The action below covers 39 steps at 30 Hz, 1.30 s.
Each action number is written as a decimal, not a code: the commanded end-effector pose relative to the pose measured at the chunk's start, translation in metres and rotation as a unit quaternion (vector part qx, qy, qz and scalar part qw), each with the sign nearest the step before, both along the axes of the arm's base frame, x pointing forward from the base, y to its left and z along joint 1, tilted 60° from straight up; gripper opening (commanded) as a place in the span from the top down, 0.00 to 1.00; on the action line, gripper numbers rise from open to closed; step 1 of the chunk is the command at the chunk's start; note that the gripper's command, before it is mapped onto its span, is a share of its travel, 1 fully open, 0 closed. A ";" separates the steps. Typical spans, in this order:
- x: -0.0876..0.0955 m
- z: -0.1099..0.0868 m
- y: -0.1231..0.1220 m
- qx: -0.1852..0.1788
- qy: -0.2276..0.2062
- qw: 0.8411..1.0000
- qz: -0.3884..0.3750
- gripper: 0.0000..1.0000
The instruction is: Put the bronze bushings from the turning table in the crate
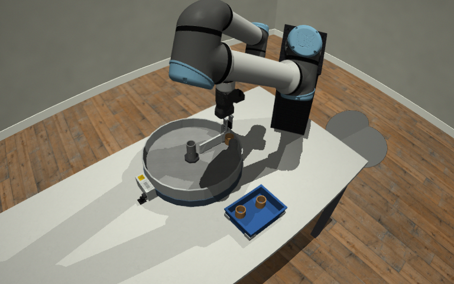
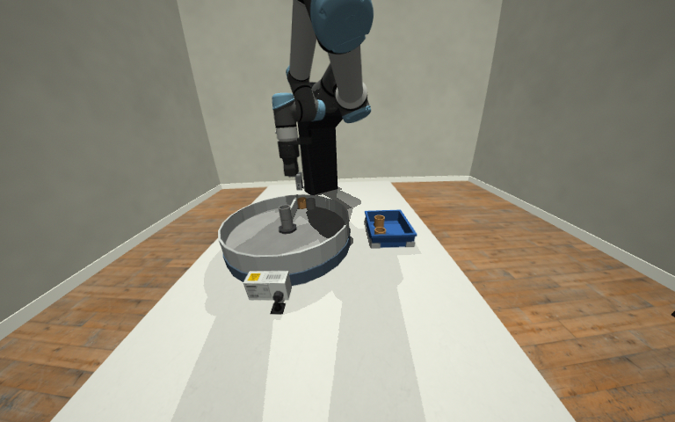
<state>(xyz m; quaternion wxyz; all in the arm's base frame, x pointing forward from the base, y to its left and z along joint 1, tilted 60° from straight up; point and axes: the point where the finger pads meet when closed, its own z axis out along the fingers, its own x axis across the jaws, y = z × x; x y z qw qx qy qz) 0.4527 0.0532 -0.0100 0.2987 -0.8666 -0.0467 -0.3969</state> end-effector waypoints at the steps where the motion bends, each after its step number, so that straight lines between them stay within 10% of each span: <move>1: 0.009 -0.007 0.007 0.000 0.000 1.000 -0.001 0.55; 39: 0.022 -0.017 0.018 0.000 0.000 1.000 0.000 0.55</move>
